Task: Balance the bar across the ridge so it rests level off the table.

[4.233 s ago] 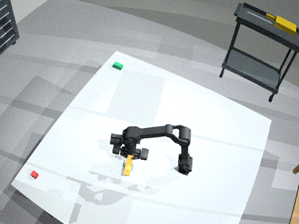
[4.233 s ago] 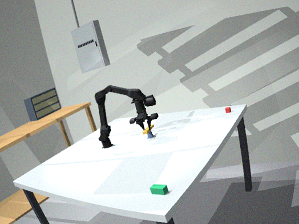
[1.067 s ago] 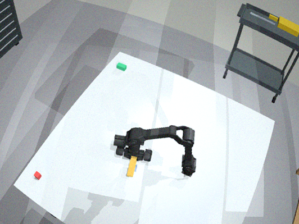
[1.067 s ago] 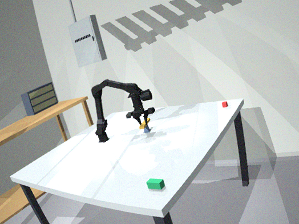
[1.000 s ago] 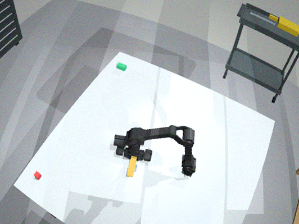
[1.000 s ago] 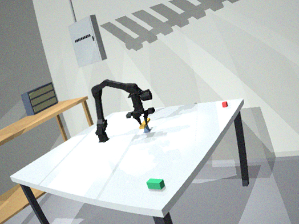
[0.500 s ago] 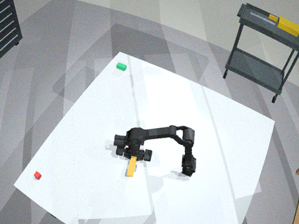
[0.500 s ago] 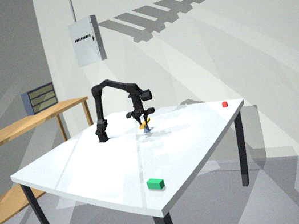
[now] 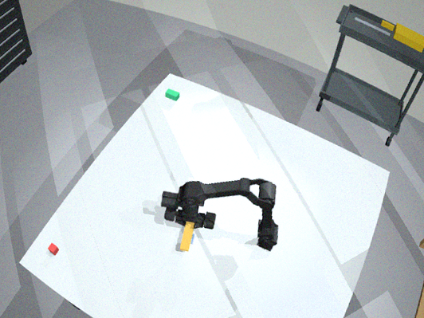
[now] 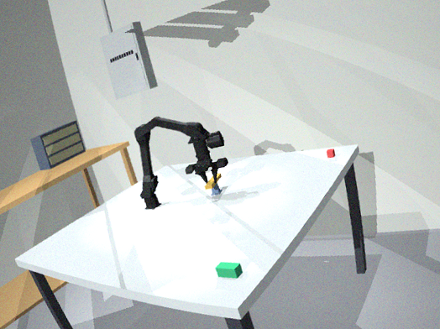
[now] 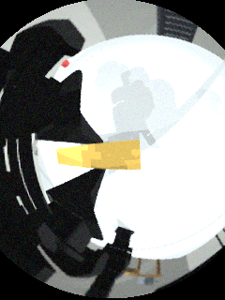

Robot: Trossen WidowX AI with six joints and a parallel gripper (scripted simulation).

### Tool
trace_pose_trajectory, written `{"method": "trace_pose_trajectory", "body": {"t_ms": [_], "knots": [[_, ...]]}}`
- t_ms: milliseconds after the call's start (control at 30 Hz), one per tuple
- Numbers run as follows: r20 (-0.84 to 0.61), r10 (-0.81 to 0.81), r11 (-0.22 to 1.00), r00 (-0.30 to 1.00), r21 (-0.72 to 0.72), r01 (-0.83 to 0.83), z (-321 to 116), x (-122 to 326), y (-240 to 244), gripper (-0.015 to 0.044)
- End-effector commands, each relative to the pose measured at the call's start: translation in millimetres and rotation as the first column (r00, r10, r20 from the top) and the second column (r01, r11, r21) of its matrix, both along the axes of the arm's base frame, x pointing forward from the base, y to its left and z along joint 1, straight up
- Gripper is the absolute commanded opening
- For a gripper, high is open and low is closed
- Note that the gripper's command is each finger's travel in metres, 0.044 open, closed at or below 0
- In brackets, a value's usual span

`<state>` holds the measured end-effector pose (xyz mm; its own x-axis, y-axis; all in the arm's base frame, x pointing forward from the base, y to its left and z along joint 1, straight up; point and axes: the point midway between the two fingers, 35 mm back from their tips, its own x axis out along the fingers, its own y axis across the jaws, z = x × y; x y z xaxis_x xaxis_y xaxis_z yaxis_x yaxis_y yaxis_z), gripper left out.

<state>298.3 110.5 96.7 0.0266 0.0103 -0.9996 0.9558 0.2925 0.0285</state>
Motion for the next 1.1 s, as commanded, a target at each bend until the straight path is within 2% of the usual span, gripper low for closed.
{"method": "trace_pose_trajectory", "body": {"t_ms": [0, 1067], "knots": [[0.0, 0.0, 1.0, 1.0, 0.0, 0.0, -0.1, -0.1, 0.0, 0.0168], [0.0, 0.0, 1.0, 1.0, 0.0, 0.0, -0.1, -0.1, 0.0, 0.0185]]}}
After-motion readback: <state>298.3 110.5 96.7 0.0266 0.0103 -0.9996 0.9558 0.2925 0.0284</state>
